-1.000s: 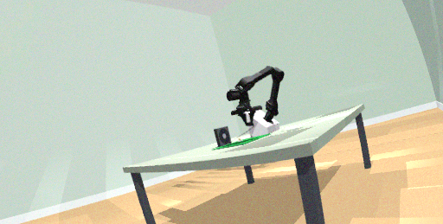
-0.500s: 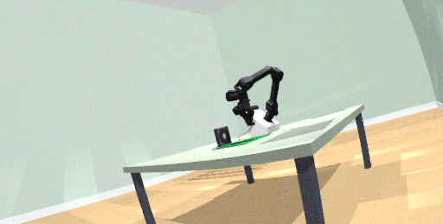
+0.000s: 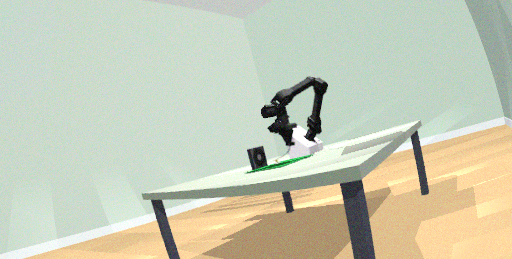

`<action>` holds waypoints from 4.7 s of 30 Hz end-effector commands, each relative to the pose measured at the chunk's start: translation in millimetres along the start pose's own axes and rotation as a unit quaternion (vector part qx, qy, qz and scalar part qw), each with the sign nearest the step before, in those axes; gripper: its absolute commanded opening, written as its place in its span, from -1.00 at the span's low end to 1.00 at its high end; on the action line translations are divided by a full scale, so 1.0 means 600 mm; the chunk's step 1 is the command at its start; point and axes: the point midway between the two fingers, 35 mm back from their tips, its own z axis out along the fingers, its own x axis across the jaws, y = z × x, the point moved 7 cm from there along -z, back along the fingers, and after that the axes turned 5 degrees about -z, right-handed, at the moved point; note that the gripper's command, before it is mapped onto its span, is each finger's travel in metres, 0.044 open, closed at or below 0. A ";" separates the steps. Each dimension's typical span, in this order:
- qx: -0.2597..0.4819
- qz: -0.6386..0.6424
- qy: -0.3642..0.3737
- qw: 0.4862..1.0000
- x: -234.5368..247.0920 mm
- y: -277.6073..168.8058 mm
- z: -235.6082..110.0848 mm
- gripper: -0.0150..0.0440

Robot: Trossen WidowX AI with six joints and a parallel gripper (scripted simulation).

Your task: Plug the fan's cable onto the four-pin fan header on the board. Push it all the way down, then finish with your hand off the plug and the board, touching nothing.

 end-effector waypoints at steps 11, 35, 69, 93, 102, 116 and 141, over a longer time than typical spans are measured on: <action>-0.033 -0.007 -0.072 0.997 0.002 -0.014 0.032 -0.49; -0.140 -0.024 -0.182 0.973 0.006 -0.039 0.083 -0.49; -0.349 -0.032 -0.228 0.908 0.017 -0.079 0.127 -0.49; -0.499 -0.019 -0.175 0.848 0.024 -0.119 0.139 -0.49; -0.549 -0.010 -0.139 0.824 0.025 -0.136 0.140 -0.49; -0.617 0.011 -0.068 0.784 0.022 -0.166 0.138 -0.49; -0.623 0.014 -0.060 0.780 0.019 -0.170 0.123 -0.49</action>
